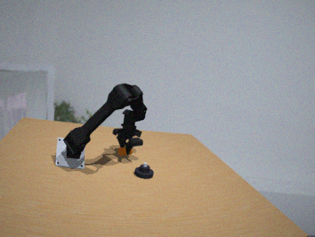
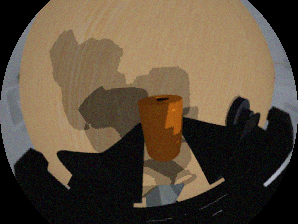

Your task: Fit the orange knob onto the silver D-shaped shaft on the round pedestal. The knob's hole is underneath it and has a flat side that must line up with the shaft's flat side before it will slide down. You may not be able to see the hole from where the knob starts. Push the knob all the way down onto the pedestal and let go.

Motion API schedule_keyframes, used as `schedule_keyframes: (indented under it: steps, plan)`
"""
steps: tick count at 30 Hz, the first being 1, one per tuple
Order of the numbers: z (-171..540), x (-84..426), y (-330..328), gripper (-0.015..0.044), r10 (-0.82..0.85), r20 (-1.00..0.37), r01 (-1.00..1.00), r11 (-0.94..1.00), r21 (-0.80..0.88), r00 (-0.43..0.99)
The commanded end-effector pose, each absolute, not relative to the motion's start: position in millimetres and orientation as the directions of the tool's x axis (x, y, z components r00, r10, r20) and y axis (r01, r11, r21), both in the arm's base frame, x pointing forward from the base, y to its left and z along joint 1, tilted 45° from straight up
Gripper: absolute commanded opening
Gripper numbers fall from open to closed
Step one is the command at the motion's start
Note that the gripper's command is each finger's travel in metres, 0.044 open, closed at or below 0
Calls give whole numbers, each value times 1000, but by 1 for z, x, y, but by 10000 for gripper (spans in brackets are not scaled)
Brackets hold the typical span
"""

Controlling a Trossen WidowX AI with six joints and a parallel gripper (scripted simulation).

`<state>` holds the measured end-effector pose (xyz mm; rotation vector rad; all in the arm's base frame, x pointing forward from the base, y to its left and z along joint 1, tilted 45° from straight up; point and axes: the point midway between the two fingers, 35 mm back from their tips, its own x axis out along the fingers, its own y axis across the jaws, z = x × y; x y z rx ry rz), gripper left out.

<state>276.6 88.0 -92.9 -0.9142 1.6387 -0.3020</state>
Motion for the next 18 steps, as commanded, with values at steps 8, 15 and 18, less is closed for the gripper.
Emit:
schedule_keyframes:
  steps: [8,15,18]
  plan:
    - [-93,276,89,180,-698,-716,-144,710,-689,-18]
    - [-93,276,89,180,-698,-716,92,712,-696,-18]
    - [-93,276,89,180,-698,-716,168,704,-690,-18]
